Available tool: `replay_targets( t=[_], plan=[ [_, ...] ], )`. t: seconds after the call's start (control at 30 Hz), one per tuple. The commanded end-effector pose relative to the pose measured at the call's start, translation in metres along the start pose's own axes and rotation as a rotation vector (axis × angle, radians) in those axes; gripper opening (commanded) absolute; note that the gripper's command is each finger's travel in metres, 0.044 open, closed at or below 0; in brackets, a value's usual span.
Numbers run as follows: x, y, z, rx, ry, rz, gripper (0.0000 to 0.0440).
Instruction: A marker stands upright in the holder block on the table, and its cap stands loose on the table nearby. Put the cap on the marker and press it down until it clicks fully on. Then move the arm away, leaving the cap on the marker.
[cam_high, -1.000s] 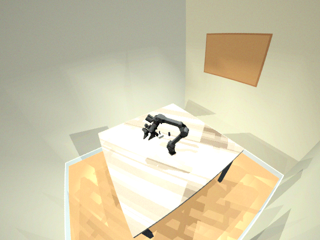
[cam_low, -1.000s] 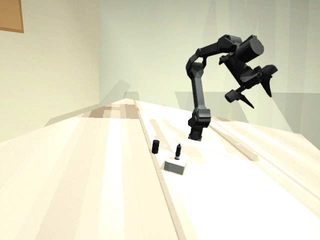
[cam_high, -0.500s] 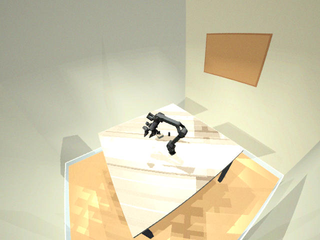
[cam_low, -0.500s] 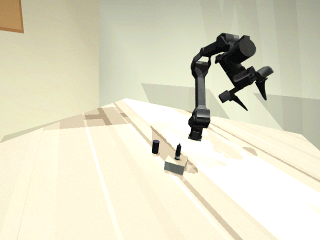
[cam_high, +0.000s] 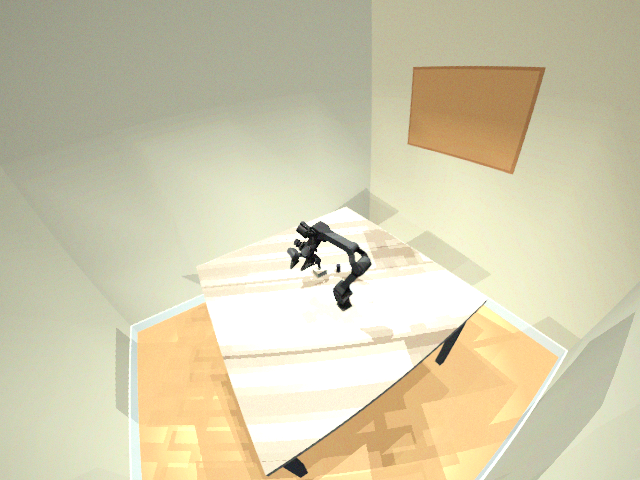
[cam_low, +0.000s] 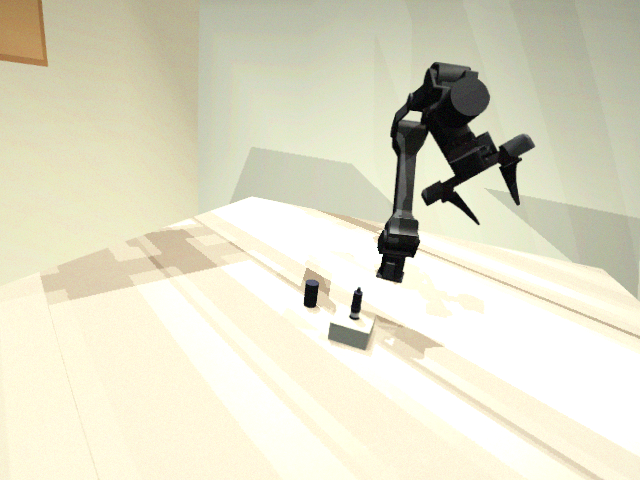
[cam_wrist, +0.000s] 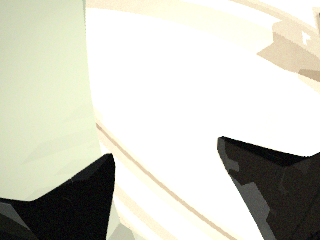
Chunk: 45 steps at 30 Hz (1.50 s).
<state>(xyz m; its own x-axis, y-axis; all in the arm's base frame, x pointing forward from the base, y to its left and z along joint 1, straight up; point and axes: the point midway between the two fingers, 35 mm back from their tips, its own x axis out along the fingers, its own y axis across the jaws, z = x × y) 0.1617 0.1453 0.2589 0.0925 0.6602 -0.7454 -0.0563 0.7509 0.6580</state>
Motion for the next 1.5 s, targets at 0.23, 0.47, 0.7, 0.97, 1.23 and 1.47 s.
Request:
replay_targets(
  t=[0.23, 0.47, 0.7, 0.97, 1.23, 1.47],
  plan=[
    [-0.011, -0.020, 0.020, 0.030, -0.049, -0.047, 0.0326],
    [-0.019, -0.035, 0.032, 0.053, -0.077, -0.078, 0.0325],
    [-0.027, -0.050, 0.042, 0.076, -0.102, -0.112, 0.0325],
    [-0.037, -0.069, 0.053, 0.102, -0.126, -0.152, 0.0324],
    [-0.047, -0.089, 0.062, 0.129, -0.145, -0.196, 0.0323],
    [-0.057, -0.107, 0.068, 0.152, -0.157, -0.235, 0.0323]
  ],
)
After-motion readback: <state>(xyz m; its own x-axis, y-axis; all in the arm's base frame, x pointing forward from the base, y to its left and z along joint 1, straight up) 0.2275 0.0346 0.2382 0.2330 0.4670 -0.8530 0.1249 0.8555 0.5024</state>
